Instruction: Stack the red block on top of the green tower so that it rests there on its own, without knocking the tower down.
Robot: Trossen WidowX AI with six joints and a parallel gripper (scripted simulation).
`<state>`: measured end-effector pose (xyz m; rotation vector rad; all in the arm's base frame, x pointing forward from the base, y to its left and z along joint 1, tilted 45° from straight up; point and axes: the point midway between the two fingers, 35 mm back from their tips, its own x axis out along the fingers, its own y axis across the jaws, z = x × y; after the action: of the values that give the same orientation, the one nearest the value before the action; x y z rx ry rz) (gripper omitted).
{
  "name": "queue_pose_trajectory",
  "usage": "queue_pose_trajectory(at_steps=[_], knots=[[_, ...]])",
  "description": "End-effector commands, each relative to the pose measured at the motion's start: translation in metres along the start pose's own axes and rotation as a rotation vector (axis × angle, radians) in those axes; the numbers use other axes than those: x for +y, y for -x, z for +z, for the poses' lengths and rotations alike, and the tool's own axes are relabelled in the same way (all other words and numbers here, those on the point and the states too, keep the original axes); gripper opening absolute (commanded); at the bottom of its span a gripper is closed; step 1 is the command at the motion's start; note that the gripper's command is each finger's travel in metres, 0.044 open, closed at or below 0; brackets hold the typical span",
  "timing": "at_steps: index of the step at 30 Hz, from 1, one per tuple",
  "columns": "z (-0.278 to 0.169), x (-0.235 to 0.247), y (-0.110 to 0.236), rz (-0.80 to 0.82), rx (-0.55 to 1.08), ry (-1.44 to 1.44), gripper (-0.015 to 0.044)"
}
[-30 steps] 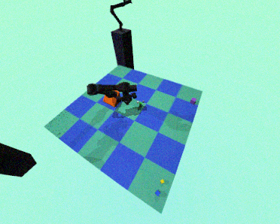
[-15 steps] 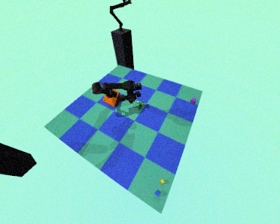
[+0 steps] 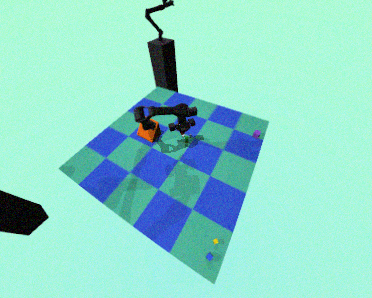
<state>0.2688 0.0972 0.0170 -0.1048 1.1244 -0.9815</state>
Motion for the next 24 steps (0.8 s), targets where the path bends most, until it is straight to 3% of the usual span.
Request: queue_pose_trajectory(at_steps=[1, 8, 24], knots=[[-0.004, 0.017, 0.0, 0.007, 0.001, -0.013, 0.0], [-0.009, 0.033, -0.005, 0.008, 0.0, -0.016, 0.0], [-0.008, 0.033, -0.062, 0.007, -0.002, -0.016, 0.0]])
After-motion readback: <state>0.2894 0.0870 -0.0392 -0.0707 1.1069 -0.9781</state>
